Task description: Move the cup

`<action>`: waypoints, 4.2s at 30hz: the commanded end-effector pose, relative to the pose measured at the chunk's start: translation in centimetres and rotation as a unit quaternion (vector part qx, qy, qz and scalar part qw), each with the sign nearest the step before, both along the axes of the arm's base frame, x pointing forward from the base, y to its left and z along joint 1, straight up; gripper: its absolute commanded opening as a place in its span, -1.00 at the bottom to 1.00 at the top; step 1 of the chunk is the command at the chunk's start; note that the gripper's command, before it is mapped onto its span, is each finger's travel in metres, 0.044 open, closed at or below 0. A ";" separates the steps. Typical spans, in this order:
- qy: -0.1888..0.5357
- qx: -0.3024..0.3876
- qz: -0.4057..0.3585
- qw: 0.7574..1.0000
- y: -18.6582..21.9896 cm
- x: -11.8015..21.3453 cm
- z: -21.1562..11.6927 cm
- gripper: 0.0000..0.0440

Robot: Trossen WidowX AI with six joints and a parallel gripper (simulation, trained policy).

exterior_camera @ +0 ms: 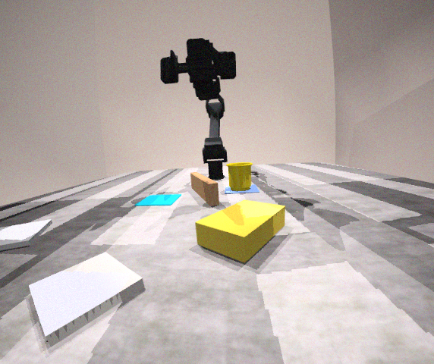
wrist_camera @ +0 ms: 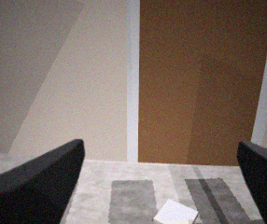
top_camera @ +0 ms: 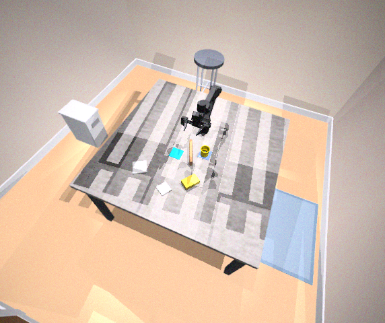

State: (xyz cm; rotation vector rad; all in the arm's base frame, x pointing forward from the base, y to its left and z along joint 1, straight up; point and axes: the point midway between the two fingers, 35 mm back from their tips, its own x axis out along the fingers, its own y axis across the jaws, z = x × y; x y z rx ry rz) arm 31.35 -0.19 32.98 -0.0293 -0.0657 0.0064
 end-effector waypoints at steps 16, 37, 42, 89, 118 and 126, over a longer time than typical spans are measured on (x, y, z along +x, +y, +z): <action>0.055 0.034 0.026 0.998 1.4 -0.6 -0.2 -0.73; 0.176 0.155 0.060 0.970 4.4 -1.0 -0.3 -0.40; 0.210 0.188 0.061 0.958 5.1 -1.2 -0.4 -0.42; 0.510 0.419 -0.098 0.745 10.2 -4.8 -4.1 -0.36; 0.622 0.369 -0.278 0.632 8.6 -7.0 -10.7 -0.28; 0.640 0.349 -0.323 0.604 8.0 -7.7 -12.3 -0.28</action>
